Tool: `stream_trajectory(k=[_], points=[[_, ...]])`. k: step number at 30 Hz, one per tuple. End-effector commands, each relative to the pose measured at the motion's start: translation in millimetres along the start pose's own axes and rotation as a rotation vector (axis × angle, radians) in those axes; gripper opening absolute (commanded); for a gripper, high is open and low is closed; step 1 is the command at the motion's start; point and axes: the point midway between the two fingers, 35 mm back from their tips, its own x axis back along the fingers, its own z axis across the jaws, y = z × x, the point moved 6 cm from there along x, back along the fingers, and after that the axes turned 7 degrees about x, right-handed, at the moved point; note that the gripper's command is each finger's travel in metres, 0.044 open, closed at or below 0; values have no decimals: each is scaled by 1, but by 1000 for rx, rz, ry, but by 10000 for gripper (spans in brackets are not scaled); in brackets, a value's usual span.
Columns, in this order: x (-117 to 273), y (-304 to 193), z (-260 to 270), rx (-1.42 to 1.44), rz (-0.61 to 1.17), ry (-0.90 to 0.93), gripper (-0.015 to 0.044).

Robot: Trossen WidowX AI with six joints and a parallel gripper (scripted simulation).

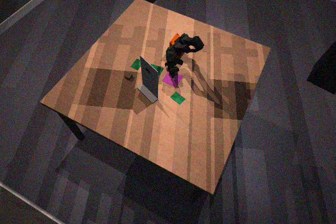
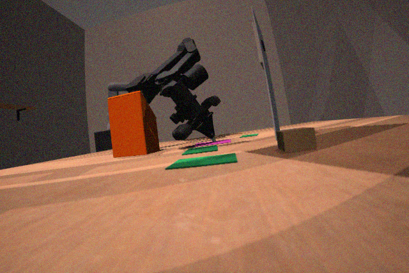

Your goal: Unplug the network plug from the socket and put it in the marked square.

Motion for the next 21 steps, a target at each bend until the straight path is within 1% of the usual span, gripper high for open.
stream_trajectory(k=[1, 6, 21], points=[[0, 0, 0, 0, -1, 0, 26], [0, 0, 0, 0, -1, 0, 156], [4, -1, 1, 0, 1, 6, 156]])
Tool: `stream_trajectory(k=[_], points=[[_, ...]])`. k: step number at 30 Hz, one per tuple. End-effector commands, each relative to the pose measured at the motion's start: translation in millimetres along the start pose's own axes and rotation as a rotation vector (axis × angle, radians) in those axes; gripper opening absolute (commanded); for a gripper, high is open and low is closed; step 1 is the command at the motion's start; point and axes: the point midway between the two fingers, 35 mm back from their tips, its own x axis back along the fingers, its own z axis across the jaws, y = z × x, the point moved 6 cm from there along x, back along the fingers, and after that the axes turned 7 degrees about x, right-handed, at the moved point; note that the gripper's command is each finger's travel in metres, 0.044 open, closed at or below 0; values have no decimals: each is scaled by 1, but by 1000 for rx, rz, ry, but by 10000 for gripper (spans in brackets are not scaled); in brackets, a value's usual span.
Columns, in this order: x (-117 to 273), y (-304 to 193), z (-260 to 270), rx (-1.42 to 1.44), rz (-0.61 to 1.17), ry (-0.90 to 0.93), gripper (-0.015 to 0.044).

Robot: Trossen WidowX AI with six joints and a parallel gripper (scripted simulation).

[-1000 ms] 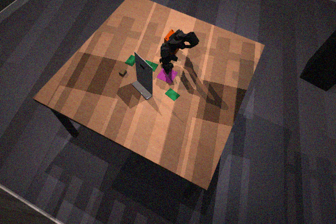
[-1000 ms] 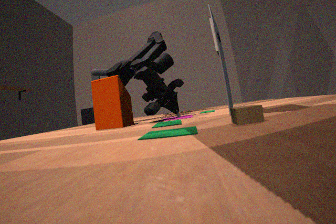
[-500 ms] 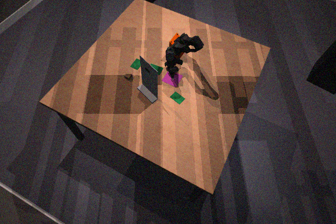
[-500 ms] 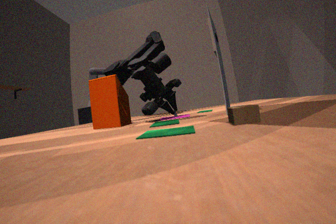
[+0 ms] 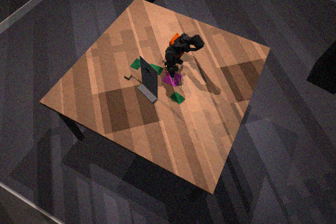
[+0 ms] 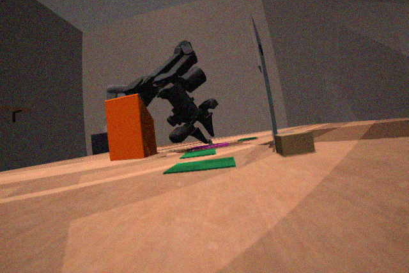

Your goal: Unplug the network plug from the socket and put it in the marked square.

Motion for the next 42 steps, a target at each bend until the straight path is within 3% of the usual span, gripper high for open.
stream_trajectory(k=[1, 42], points=[[2, -1, 0, 7, -1, 0, 156], [22, -1, -1, 5, 1, 3, 156]])
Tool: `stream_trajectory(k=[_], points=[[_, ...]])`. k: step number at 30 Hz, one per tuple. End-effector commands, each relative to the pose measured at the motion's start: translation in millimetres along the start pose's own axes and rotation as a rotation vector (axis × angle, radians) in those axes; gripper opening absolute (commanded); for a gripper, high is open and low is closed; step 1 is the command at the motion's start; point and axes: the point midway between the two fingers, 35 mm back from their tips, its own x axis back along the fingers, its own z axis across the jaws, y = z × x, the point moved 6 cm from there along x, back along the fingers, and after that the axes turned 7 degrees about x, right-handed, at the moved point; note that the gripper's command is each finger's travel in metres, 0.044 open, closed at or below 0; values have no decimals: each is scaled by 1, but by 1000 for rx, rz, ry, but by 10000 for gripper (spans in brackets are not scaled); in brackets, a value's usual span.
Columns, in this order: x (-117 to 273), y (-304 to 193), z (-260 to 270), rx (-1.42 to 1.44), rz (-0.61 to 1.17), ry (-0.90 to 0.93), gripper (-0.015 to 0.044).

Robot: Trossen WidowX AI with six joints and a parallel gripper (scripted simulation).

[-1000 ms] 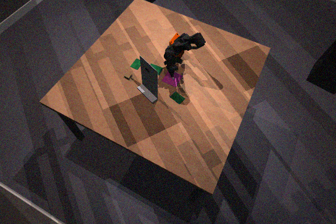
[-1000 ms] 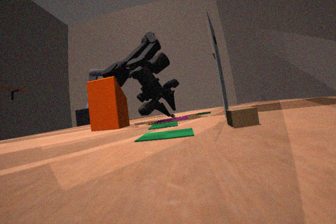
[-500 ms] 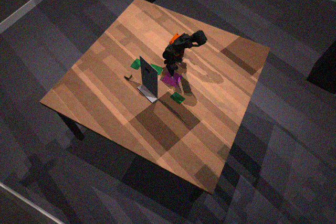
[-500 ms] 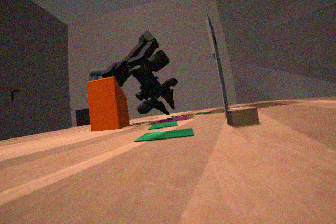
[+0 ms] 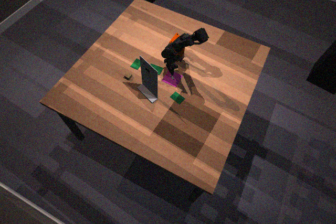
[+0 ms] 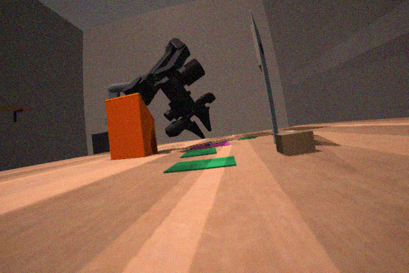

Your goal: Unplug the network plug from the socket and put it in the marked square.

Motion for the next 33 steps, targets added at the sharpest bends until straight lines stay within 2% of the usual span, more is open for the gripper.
stream_trajectory(k=[1, 33], points=[[3, 0, -1, 6, -2, -5, 156], [13, -9, -2, 8, 8, 15, 156]])
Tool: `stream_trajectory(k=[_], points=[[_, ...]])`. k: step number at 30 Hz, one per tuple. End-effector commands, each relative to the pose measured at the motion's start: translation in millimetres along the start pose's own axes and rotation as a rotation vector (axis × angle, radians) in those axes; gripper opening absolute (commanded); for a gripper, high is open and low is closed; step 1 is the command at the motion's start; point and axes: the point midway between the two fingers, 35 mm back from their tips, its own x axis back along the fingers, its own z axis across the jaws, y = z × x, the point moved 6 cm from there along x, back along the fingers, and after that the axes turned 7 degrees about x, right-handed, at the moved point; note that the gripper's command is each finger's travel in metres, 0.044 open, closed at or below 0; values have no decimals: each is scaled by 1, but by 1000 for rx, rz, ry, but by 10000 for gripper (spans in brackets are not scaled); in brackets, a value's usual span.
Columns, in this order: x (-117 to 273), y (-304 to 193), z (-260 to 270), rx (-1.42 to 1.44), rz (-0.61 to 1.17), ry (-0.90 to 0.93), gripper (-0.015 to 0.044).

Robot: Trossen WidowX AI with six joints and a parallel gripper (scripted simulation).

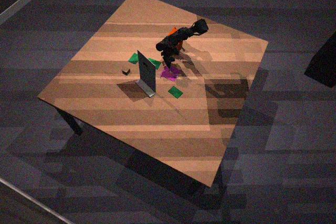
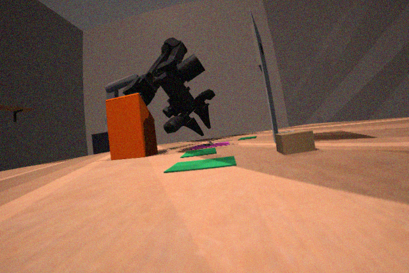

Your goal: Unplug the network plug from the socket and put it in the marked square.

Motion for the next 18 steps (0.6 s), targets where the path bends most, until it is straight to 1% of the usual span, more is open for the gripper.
stream_trajectory(k=[1, 18], points=[[2, -2, -2, 9, 1, -2, 156], [9, -6, -4, 10, 3, 5, 156]])
